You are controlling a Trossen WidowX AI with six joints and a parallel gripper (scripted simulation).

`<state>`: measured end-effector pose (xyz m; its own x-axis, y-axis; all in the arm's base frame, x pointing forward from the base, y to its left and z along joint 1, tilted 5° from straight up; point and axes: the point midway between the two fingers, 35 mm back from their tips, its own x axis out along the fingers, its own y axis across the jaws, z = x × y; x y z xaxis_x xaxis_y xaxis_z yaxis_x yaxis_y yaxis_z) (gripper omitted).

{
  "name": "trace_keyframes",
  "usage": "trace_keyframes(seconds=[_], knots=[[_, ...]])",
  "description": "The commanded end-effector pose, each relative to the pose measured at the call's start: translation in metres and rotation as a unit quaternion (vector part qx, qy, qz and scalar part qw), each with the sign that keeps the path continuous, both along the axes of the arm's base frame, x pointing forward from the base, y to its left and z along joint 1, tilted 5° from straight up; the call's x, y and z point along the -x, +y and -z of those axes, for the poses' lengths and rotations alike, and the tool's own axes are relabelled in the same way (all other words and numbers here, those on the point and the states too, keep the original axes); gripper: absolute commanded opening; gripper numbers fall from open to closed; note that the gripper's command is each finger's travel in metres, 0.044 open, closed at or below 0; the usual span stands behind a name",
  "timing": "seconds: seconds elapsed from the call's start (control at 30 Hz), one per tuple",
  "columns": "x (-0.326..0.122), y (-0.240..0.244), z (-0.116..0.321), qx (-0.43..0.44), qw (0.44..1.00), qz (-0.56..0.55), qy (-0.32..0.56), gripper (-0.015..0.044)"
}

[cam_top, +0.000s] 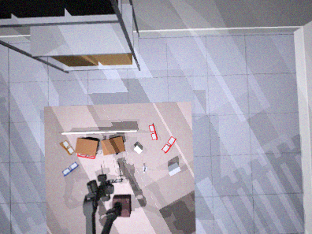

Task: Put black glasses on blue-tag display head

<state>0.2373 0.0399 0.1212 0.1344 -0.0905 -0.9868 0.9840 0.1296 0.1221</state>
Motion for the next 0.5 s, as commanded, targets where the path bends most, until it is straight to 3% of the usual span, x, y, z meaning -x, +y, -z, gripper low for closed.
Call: trace_keyframes(seconds=[0.0,0.47], knots=[[-0.005,-0.007,0.001,-0.016,1.000,-0.008,0.007,0.0000],[-0.014,-0.038,0.009,-0.073,0.997,-0.030,0.027,0.0000]])
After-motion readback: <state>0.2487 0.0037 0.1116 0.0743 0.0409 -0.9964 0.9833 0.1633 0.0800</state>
